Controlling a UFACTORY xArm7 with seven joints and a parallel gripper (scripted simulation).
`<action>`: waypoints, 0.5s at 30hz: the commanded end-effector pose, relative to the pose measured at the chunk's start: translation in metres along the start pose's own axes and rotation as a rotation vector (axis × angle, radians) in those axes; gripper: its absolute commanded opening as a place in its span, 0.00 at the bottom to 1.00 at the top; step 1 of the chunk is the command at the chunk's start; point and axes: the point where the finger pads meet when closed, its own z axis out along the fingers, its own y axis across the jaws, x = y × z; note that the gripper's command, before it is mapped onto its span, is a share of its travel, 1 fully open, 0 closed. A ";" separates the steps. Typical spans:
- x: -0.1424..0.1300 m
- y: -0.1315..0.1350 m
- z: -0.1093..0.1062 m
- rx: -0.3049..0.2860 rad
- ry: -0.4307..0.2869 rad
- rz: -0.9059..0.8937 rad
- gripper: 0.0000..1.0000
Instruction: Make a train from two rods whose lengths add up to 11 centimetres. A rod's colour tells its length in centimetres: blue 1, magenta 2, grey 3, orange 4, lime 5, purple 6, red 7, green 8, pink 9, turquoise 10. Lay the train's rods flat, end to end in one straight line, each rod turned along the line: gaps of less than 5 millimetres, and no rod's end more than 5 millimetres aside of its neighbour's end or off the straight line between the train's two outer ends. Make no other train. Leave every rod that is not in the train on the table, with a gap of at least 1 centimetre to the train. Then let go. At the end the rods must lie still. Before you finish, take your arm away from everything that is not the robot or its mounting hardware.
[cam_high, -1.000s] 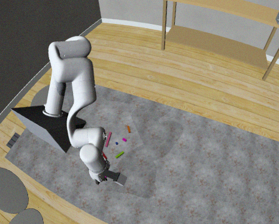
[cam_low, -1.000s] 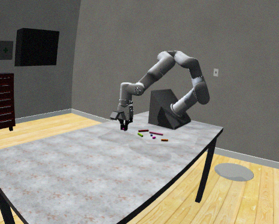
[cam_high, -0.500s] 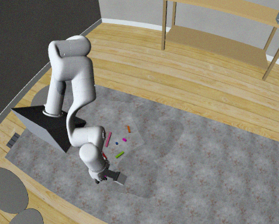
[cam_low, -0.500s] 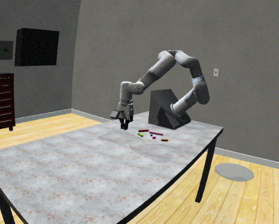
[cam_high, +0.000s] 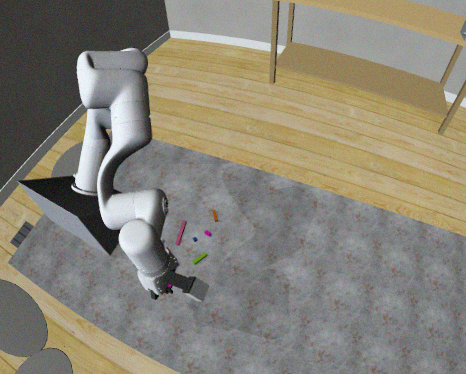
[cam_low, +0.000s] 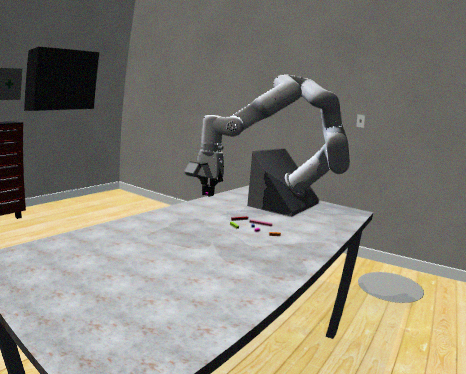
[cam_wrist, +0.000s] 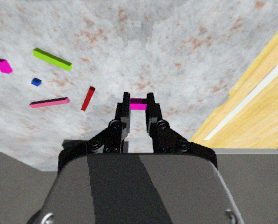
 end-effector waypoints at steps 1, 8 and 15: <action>0.000 0.000 -0.013 0.000 0.001 0.000 0.15; 0.000 0.000 -0.014 0.000 0.001 0.000 0.15; -0.004 -0.003 -0.014 0.000 -0.002 0.079 0.15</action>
